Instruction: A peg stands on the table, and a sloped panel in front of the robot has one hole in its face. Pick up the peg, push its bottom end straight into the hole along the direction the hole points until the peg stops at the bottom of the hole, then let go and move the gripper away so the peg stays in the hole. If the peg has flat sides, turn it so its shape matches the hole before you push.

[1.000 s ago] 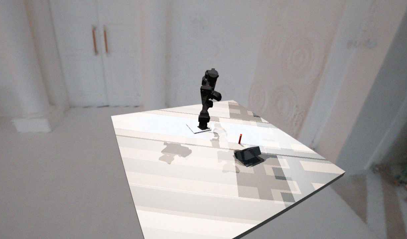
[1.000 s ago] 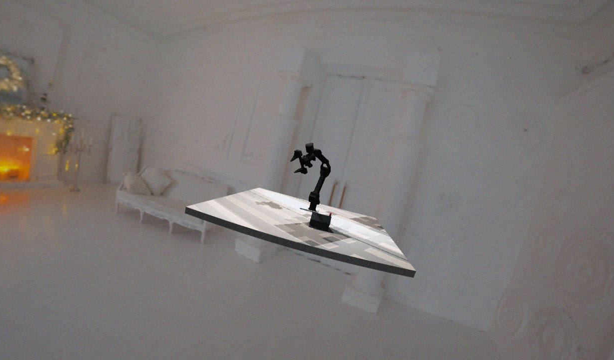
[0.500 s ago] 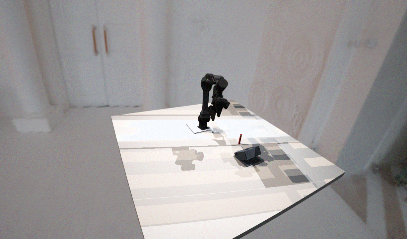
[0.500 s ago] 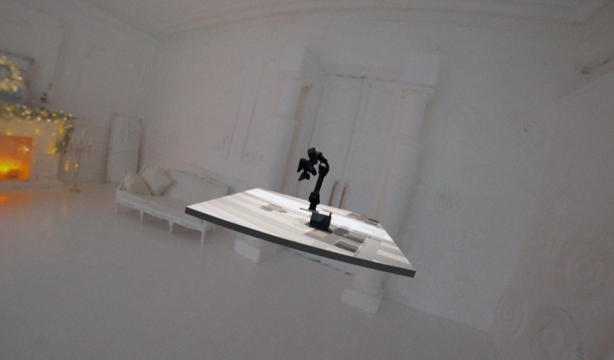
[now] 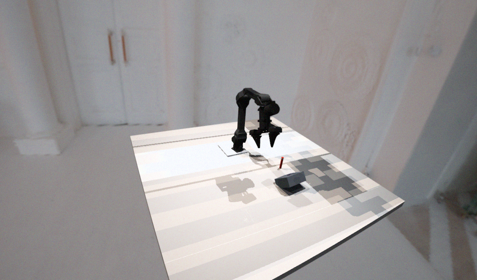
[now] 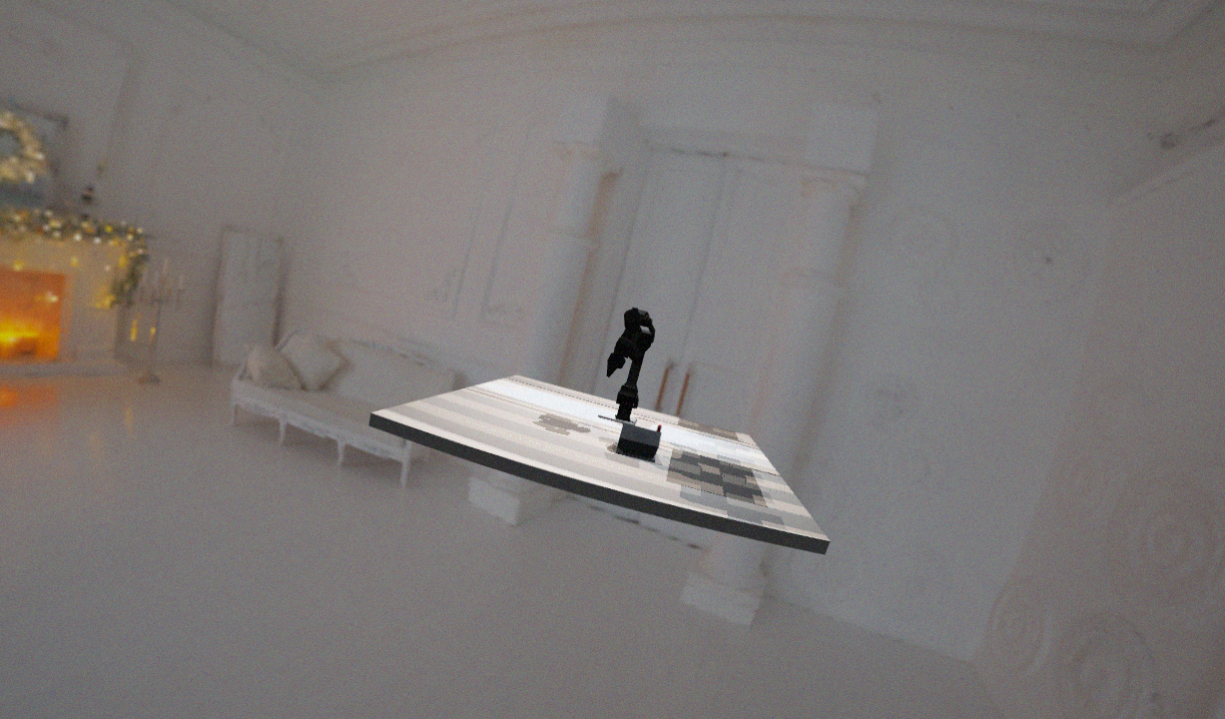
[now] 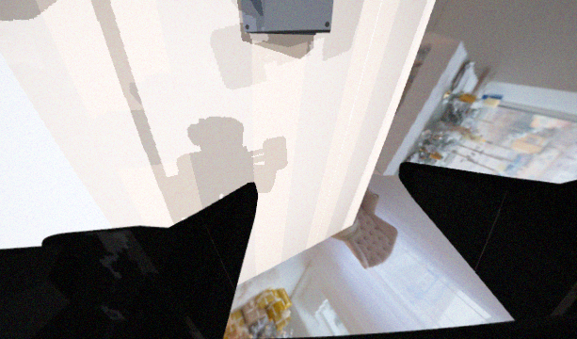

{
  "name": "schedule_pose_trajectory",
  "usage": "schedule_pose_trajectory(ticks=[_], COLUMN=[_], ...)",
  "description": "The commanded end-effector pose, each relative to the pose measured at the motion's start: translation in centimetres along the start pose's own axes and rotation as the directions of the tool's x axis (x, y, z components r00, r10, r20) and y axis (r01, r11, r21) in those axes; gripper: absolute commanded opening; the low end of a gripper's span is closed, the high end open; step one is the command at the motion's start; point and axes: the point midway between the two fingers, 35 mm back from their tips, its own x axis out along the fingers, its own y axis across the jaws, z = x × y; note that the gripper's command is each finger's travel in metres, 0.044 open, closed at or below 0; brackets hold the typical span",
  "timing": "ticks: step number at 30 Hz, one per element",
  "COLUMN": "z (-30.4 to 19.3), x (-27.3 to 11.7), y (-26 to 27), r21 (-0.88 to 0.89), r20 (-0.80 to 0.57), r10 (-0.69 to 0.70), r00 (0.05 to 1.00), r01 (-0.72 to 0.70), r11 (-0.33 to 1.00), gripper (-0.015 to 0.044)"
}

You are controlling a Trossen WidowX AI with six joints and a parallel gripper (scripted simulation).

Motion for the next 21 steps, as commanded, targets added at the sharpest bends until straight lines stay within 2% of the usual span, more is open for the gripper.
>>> schedule_pose_trajectory(ticks=[1, 11, 21], z=[2.4, 6.8, 12.1], x=[0.8, 2.0, 3.1], y=[0.1, 0.4, 1.6], r21=[-0.101, -0.299, -0.582], r20=[0.056, 0.143, 0.223], r10=[0.031, 0.095, 0.199], r00=[0.998, 0.985, 0.954], r01=[-0.025, -0.049, -0.034], r11=[0.995, 0.953, 0.812], gripper=[0.0440, 0.0440, 0.0440])
